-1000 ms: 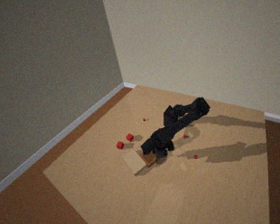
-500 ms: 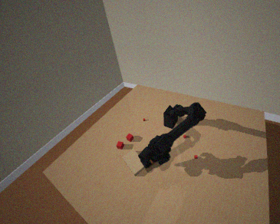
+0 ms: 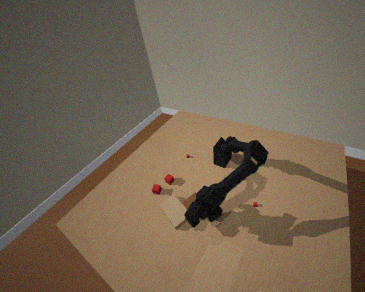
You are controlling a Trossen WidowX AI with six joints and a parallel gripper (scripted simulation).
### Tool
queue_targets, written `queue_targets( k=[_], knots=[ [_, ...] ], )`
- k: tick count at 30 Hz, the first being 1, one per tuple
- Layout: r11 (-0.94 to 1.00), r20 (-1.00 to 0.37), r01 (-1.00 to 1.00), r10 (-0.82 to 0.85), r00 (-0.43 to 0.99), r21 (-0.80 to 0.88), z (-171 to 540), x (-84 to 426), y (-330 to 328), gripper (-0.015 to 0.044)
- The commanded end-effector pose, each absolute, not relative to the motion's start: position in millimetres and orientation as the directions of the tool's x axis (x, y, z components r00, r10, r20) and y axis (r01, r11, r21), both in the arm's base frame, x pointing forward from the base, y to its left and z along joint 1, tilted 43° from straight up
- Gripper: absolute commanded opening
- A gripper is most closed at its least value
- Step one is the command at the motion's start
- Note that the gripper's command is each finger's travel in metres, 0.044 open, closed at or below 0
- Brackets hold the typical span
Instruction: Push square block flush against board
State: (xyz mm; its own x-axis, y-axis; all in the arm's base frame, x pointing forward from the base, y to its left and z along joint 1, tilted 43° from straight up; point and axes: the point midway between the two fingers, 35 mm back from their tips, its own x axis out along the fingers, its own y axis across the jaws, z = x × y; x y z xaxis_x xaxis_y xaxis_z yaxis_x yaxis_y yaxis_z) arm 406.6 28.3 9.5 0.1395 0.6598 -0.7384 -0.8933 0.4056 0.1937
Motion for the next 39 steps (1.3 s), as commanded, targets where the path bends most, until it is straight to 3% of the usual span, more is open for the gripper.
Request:
queue_targets(
  k=[1, 39],
  knots=[
    [0.419, -0.735, -0.888, 0.66, 0.154, 0.191, 8, 407, 25, 0.0],
    [0.42, -0.737, -0.887, 0.659, 0.153, 0.191, -17, 392, 2, 0.0]
  ],
)
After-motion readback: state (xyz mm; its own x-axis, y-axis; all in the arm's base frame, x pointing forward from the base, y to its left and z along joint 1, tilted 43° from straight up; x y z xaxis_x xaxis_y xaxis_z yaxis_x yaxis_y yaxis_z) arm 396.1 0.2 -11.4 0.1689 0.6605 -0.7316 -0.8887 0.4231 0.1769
